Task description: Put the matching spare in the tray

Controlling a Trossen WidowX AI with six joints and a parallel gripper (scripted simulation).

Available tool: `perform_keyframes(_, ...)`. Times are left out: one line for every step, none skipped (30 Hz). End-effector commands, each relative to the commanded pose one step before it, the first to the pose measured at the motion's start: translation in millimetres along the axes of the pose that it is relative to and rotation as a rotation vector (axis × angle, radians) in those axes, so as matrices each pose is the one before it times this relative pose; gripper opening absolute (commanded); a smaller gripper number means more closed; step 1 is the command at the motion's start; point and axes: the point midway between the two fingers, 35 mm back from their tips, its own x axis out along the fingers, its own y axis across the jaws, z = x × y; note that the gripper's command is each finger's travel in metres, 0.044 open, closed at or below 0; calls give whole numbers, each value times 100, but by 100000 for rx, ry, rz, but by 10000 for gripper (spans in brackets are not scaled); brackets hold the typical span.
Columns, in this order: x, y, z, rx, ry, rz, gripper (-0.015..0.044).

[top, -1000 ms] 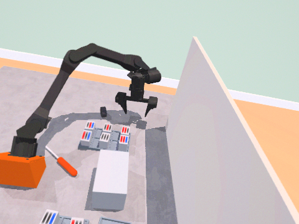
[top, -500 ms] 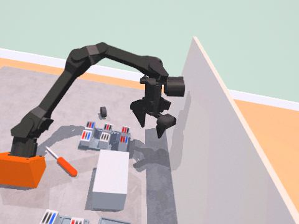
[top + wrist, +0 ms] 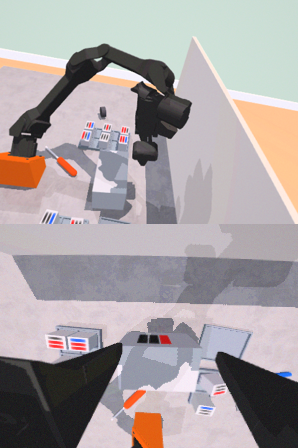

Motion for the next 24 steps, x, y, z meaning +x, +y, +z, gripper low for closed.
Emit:
perform_keyframes(-249,-179,-8,3664,344,2203,440)
perform_keyframes(0,0,0,0,0,0,440)
perform_keyframes(0,0,0,0,0,0,440)
perform_keyframes(0,0,0,0,0,0,440)
perform_keyframes(0,0,0,0,0,0,440)
perform_keyframes(0,0,0,0,0,0,440)
perform_keyframes(0,0,0,0,0,0,440)
perform_keyframes(0,0,0,0,0,0,440)
perform_keyframes(0,0,0,0,0,0,440)
perform_keyframes(0,0,0,0,0,0,440)
perform_keyframes(0,0,0,0,0,0,440)
perform_keyframes(0,0,0,0,0,0,440)
perform_keyframes(0,0,0,0,0,0,440)
perform_keyframes(0,0,0,0,0,0,440)
perform_keyframes(0,0,0,0,0,0,440)
perform_keyframes(32,-271,-114,1794,83,-96,440)
perform_keyframes(100,-811,-341,5380,247,-281,440)
perform_keyframes(183,-1355,-535,8956,405,-445,440)
perform_keyframes(260,-1721,-595,11291,507,-520,440)
perform_keyframes(296,-1741,-485,11319,515,-480,440)
perform_keyframes(331,-1744,-373,11292,531,-442,440)
perform_keyframes(273,-1312,-189,8483,415,-312,440)
perform_keyframes(263,-1177,-113,7631,389,-268,440)
perform_keyframes(315,-1313,-75,8568,458,-291,440)
